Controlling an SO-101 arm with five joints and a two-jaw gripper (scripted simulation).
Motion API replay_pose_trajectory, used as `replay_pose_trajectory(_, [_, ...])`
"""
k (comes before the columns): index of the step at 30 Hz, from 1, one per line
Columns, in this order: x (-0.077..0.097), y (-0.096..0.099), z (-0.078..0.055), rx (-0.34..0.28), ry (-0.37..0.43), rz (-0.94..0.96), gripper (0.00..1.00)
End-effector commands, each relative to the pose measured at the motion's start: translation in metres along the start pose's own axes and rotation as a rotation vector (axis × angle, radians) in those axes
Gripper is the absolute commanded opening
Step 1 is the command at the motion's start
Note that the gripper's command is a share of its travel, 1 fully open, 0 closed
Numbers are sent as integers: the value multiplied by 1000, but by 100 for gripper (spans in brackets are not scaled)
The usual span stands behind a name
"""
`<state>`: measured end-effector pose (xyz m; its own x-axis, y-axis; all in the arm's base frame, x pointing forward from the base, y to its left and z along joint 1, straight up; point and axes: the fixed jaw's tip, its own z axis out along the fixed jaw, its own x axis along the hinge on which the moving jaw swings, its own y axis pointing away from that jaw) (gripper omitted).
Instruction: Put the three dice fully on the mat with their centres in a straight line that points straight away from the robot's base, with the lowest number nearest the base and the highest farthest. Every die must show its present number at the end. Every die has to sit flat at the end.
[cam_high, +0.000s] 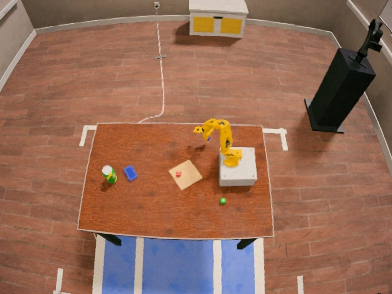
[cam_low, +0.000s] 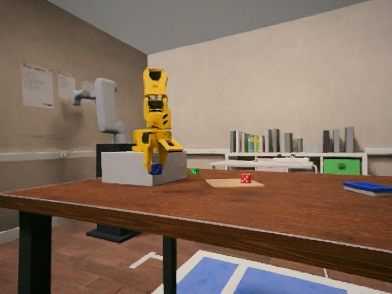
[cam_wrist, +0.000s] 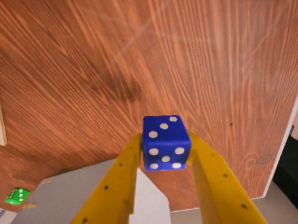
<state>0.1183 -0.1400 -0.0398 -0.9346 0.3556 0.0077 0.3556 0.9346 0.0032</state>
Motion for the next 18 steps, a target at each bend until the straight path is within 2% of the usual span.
replay_pose_trajectory(1, [-1, 3, -2, -2, 1, -24, 0])
replay_pose_trajectory(10, [-13, 18, -2, -1, 2, -126, 0])
replay_pose_trajectory(18, [-34, 56, -1, 1, 3, -349, 0])
